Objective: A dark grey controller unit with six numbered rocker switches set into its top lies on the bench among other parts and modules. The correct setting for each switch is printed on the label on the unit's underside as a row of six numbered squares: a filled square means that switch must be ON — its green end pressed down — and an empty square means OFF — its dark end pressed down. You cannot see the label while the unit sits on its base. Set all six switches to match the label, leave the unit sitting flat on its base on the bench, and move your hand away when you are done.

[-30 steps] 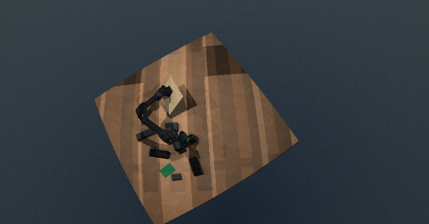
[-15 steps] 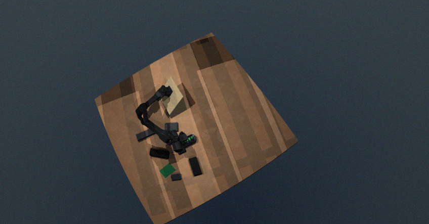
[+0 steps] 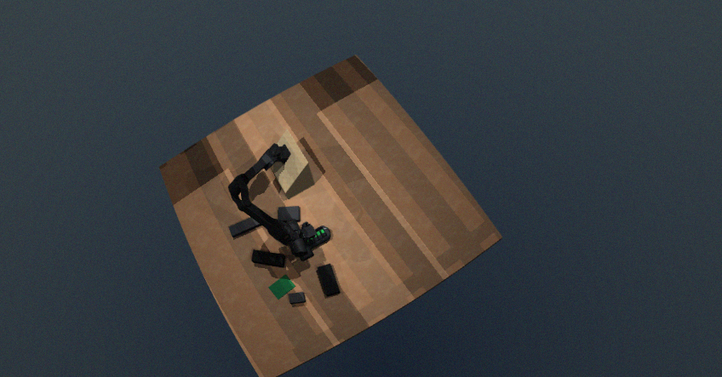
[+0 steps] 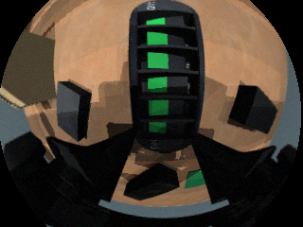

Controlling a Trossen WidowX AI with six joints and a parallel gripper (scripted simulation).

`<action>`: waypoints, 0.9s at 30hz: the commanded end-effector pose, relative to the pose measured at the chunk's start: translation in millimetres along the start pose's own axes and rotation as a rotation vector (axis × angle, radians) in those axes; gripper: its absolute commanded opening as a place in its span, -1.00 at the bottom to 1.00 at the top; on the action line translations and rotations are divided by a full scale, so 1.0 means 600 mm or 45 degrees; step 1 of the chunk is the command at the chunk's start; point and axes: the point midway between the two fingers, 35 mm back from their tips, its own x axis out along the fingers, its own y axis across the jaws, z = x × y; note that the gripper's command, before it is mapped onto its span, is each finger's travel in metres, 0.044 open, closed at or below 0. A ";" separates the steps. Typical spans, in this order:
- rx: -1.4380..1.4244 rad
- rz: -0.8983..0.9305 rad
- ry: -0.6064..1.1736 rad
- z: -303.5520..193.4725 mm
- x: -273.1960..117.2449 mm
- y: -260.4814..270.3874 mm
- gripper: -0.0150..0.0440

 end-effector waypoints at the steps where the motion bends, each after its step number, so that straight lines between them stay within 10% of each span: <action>1: -0.007 0.004 -0.007 0.003 0.001 0.002 0.65; 10: 0.000 0.000 0.000 0.000 0.000 0.000 1.00; 27: 0.000 0.000 -0.005 0.101 -0.068 0.002 1.00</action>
